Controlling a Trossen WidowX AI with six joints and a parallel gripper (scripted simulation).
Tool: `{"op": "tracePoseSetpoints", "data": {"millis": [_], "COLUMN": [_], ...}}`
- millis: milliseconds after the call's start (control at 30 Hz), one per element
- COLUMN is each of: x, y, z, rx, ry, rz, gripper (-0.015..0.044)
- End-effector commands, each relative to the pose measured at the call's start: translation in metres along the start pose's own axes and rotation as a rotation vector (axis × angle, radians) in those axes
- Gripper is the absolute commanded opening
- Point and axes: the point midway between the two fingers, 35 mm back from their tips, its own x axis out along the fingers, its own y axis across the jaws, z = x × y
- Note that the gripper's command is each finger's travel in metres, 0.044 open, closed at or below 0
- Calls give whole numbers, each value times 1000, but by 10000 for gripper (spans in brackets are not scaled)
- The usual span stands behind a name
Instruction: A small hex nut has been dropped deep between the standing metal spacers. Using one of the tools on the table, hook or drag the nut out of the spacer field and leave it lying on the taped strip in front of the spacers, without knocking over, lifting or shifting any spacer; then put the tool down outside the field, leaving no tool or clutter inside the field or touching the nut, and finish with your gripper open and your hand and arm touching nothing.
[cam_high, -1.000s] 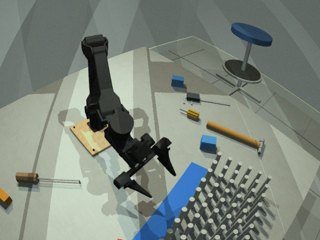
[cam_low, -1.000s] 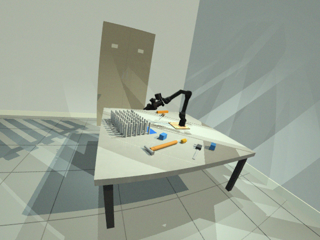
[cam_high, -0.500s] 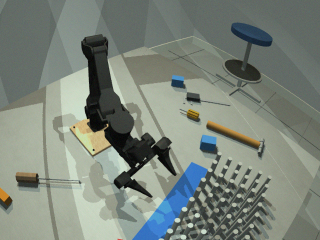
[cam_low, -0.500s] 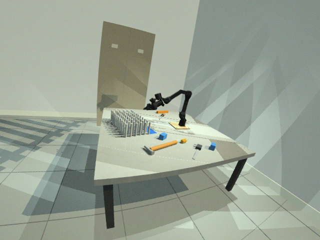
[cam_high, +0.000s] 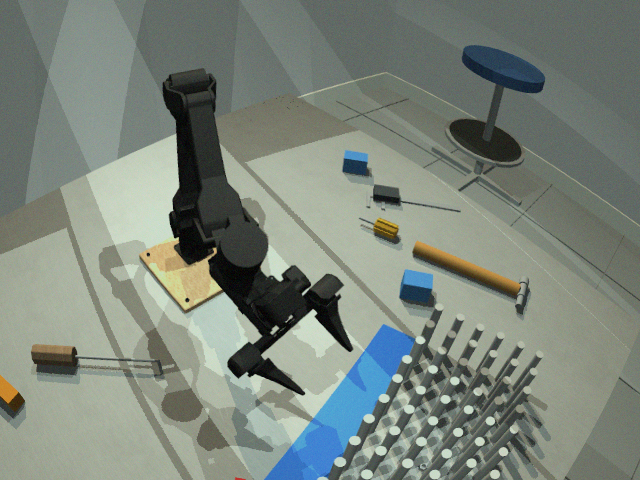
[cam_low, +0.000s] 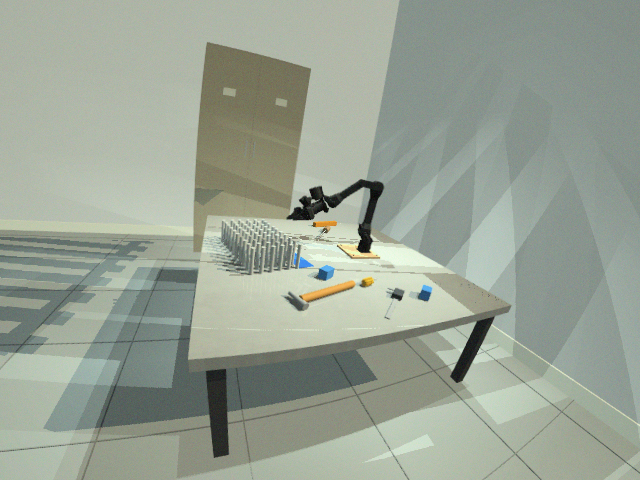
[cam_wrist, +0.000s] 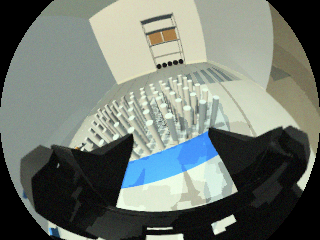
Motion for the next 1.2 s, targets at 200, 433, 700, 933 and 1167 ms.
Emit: {"op": "tracePoseSetpoints", "data": {"millis": [200,433,700,933,1167], "x": [-15,-54,-135,-208,-287], "y": [-78,-164,-249,-286,-301], "z": [-7,-23,-56,-88,-122], "rx": [-107,-339,-606,-755,-865], "ry": [115,345,716,970,1134], "rz": [-180,-326,-320,-161,109], "gripper": [440,440,440,440,440]}}
